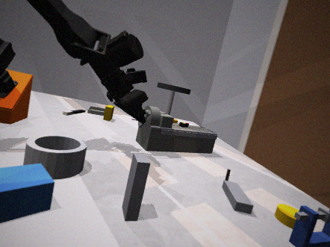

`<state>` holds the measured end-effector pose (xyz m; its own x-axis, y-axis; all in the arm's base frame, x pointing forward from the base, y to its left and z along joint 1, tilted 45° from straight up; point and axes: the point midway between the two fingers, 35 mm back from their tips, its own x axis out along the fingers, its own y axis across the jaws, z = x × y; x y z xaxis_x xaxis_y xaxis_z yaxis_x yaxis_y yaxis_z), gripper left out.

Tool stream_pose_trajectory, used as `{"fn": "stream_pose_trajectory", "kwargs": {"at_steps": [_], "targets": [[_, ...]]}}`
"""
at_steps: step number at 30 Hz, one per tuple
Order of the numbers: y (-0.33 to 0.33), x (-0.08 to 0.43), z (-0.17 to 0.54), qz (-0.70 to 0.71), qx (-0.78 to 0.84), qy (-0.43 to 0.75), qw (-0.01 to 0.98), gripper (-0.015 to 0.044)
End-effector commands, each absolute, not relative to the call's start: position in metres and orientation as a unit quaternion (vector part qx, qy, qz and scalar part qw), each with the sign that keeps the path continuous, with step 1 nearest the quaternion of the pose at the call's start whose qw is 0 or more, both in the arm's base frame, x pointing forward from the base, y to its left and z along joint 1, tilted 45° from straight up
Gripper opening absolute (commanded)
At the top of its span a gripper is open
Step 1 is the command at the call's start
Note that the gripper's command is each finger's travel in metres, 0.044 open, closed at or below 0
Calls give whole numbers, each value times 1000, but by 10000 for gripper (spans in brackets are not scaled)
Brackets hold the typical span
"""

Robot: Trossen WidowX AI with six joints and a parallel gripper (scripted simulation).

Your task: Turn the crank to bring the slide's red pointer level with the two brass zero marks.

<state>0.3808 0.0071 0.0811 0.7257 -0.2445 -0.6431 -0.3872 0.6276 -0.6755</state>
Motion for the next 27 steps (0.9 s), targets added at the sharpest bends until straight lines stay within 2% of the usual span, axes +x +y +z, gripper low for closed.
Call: {"fn": "stream_pose_trajectory", "kwargs": {"at_steps": [1,9,27], "targets": [[8,380,80,48,-431,368,823,204],[8,380,80,48,-431,368,823,0],[20,375,82,48,-431,368,823,0]]}}
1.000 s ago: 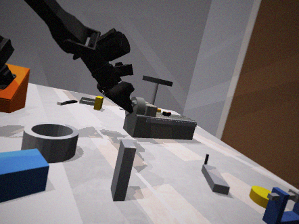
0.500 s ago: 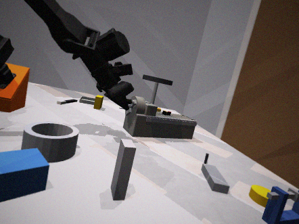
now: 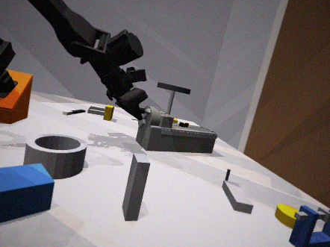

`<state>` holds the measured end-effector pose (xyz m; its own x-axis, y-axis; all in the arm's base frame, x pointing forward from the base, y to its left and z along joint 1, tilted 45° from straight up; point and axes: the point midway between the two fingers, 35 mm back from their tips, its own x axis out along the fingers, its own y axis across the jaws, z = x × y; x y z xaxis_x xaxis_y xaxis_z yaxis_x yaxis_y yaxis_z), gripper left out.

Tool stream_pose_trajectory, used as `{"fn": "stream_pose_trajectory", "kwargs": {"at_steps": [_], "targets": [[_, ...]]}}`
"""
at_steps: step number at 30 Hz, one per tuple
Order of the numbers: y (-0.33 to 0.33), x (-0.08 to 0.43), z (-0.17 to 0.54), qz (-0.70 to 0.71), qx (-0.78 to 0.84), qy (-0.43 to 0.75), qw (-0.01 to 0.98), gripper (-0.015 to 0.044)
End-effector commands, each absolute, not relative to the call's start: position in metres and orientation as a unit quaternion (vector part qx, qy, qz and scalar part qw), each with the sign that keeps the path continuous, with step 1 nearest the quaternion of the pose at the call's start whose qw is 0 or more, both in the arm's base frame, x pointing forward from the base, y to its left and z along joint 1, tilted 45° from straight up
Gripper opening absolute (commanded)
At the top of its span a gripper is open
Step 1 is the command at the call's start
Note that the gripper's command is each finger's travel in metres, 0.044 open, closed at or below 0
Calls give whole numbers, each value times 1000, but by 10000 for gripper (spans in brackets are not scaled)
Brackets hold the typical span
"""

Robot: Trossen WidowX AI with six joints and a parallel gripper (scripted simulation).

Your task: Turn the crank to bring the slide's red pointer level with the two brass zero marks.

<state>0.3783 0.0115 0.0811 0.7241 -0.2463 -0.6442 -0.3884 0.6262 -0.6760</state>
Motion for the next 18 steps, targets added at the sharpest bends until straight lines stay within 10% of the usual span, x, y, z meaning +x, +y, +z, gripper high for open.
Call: {"fn": "stream_pose_trajectory", "kwargs": {"at_steps": [1,18], "targets": [[21,375,81,48,-431,368,823,0],[32,369,74,48,-430,368,823,0]]}}
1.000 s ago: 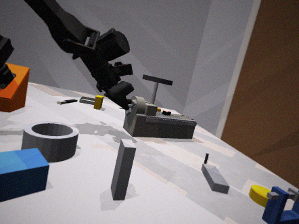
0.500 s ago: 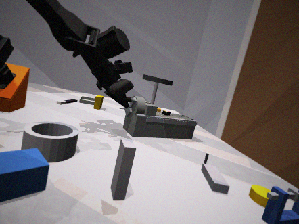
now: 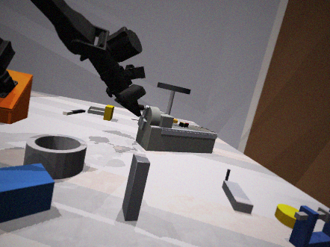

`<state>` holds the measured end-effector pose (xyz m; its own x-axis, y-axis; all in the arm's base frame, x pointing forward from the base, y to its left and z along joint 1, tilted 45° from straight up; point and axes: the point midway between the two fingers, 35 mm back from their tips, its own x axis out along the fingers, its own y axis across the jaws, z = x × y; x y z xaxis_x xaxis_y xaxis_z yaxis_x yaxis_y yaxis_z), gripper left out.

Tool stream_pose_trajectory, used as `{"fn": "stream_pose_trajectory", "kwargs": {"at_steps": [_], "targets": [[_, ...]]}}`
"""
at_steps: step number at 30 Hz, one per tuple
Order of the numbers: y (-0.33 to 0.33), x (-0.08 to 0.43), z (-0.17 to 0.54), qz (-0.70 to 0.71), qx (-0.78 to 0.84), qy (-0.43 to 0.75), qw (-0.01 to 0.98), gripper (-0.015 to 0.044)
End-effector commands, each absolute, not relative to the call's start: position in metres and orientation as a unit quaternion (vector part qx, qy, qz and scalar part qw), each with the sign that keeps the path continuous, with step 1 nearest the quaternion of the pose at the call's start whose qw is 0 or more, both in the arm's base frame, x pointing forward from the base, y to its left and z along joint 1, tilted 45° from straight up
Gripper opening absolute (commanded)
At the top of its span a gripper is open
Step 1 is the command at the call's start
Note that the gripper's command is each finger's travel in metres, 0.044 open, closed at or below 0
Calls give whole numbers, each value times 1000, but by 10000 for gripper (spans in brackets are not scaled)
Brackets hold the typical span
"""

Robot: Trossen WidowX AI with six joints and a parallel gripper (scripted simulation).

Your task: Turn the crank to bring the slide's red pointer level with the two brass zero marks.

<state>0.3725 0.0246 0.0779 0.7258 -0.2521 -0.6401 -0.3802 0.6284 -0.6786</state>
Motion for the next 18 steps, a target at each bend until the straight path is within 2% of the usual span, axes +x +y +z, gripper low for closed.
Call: {"fn": "stream_pose_trajectory", "kwargs": {"at_steps": [1,18], "targets": [[32,368,74,48,-430,368,823,0],[34,367,69,48,-430,368,823,0]]}}
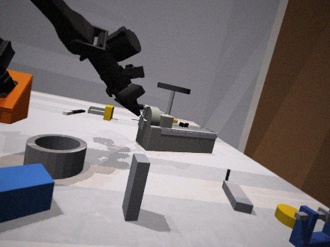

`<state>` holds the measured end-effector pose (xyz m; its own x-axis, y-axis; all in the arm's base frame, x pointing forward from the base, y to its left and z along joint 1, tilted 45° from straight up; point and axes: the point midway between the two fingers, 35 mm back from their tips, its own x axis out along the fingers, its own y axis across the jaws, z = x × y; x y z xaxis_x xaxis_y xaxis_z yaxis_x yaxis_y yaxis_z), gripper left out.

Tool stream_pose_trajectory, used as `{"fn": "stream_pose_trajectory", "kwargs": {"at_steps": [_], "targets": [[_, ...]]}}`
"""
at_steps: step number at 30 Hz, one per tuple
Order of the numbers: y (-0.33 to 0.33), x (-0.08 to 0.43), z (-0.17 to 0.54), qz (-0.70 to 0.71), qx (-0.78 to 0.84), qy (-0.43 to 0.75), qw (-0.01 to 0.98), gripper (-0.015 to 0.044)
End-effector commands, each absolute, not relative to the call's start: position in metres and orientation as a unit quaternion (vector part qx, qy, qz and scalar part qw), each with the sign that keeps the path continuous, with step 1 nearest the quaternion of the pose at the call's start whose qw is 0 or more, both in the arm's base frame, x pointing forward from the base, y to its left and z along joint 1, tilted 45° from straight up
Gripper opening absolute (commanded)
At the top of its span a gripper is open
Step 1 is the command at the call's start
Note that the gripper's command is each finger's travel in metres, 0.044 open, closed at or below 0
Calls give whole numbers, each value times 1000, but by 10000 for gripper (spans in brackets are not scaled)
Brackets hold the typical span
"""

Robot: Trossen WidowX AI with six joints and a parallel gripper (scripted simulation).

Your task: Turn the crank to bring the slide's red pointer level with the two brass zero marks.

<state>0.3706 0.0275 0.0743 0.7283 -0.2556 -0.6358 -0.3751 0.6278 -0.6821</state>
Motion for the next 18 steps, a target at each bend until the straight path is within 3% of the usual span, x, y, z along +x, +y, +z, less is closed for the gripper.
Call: {"fn": "stream_pose_trajectory", "kwargs": {"at_steps": [1,18], "targets": [[34,367,69,48,-430,368,823,0],[35,366,66,48,-430,368,823,0]]}}
